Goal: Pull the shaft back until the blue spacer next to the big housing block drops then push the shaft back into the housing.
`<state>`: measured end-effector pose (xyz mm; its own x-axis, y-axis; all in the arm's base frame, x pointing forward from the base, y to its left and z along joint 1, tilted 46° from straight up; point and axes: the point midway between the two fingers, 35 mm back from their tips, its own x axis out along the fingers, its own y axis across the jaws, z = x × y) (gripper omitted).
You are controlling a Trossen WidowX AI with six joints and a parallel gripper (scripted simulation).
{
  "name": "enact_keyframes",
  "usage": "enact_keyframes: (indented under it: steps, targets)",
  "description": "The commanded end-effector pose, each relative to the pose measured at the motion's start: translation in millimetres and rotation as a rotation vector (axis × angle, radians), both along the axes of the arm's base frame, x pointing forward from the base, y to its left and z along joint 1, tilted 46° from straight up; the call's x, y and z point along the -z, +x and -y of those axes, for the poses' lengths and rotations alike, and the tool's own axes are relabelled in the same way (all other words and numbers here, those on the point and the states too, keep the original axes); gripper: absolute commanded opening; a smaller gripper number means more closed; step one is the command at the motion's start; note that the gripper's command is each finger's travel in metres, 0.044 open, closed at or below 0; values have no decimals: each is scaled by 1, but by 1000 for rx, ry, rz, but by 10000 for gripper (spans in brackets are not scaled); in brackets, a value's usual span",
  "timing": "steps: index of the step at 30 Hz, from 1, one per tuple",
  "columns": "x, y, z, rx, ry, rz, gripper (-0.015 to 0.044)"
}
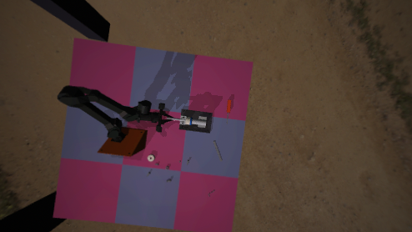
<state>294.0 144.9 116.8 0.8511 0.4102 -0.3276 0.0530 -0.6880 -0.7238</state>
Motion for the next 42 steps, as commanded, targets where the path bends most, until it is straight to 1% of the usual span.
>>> enact_keyframes:
  steps: [1, 42]
  targets:
    - [0, -1, 0, 2, 3, -1, 0]
    - [0, -4, 0, 2, 3, -2, 0]
